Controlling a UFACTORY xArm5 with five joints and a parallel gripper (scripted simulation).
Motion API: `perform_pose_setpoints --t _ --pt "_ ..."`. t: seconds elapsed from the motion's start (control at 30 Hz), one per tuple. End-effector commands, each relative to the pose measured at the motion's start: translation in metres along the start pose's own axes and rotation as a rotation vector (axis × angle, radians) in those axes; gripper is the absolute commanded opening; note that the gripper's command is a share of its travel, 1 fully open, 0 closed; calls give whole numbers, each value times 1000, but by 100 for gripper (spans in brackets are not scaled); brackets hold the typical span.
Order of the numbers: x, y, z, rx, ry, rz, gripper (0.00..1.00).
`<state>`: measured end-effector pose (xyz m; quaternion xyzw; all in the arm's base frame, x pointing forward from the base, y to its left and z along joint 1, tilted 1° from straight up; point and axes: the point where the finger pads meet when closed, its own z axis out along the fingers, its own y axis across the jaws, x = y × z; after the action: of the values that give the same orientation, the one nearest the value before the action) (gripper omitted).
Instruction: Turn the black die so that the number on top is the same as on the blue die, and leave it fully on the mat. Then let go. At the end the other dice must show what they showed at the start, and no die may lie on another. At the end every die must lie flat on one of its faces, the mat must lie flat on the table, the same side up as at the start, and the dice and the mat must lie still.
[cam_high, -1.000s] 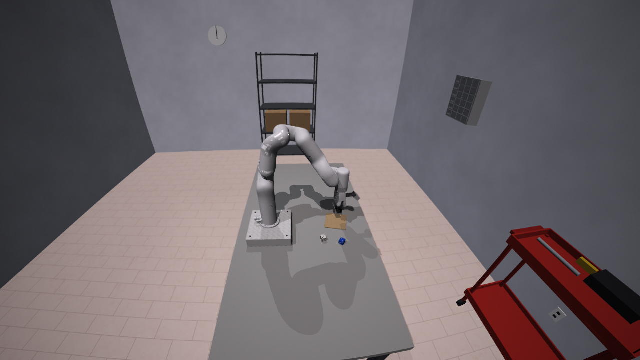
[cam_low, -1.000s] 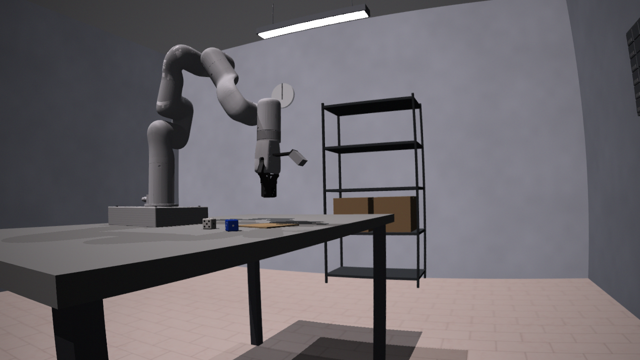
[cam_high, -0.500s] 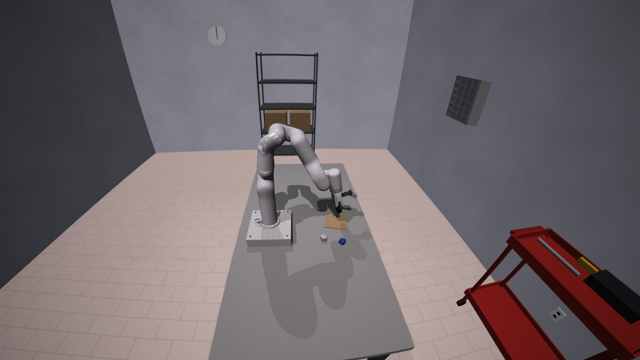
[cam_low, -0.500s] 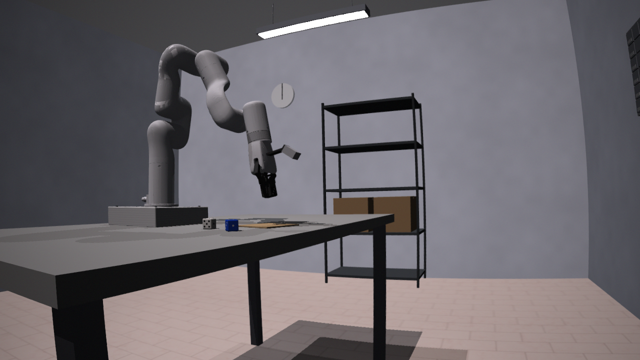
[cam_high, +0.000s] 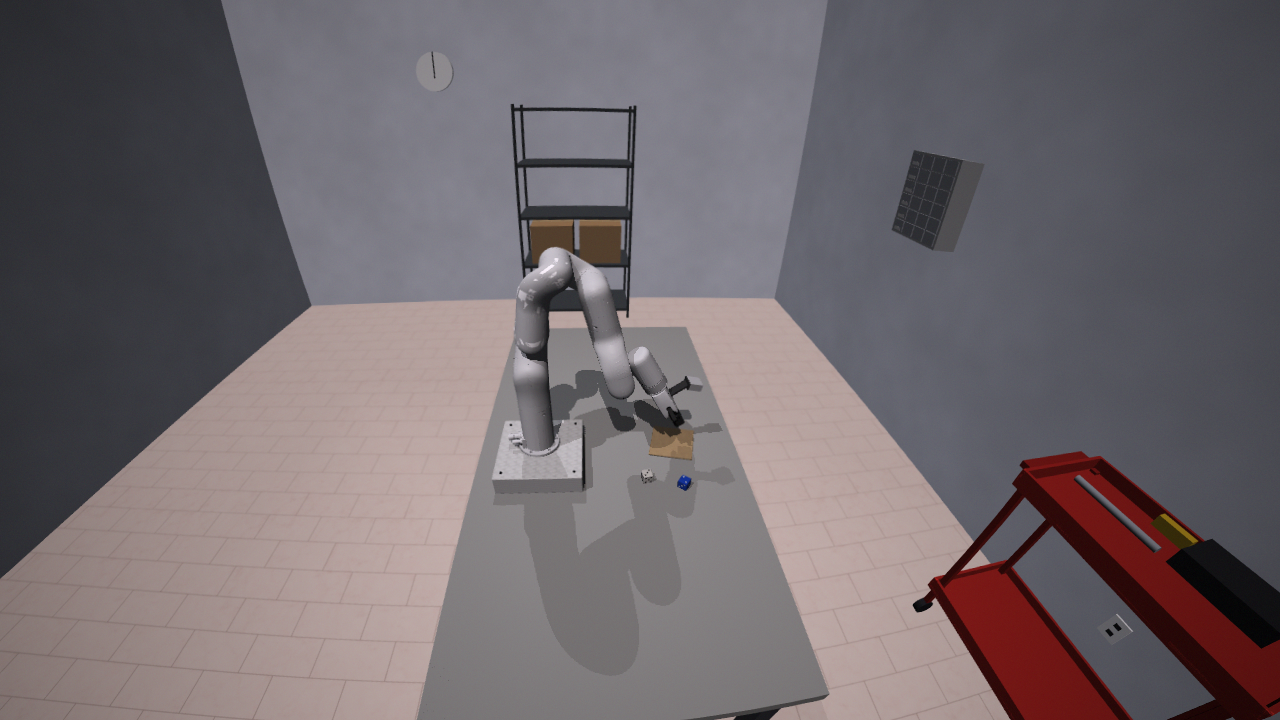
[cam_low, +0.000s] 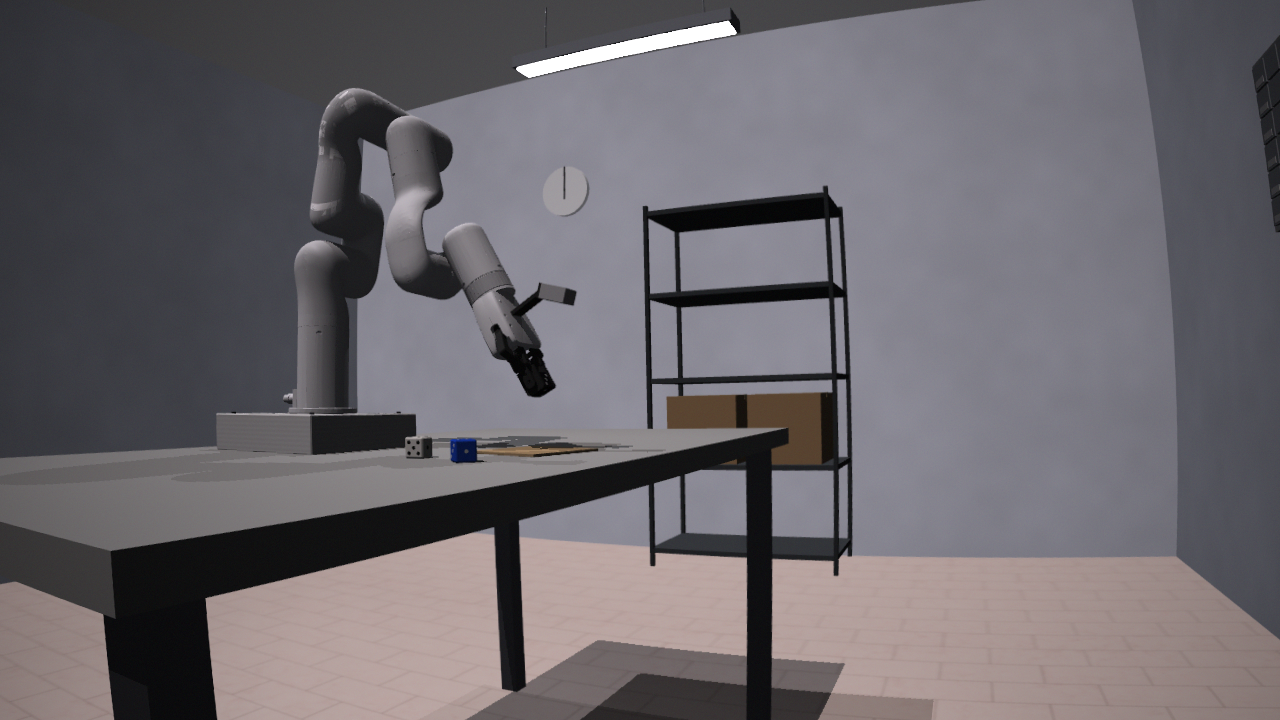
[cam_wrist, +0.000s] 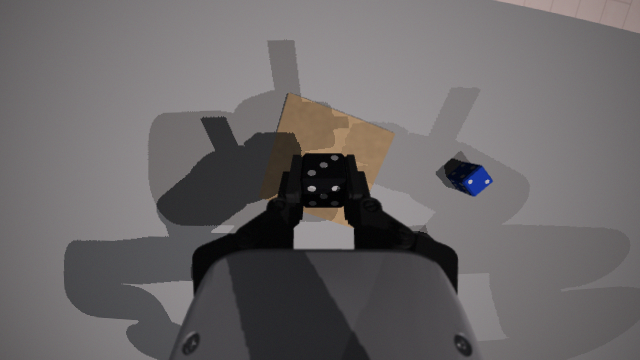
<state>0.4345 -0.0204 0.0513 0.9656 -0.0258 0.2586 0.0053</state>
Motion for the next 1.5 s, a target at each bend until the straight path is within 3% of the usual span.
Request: perform_pose_setpoints --t 0.0,0.07,0.3,0.43,0.67,1.07,1.47 --pt "1 0 3 0 149 -5 27" --pt "2 2 3 -1 213 -3 27" --pt "1 3 3 -4 354 0 27" --pt "0 1 3 0 407 -4 27" --pt "0 0 2 2 438 -7 27" --pt "-3 -1 6 4 439 0 27" --pt "-20 -1 36 6 440 5 27"
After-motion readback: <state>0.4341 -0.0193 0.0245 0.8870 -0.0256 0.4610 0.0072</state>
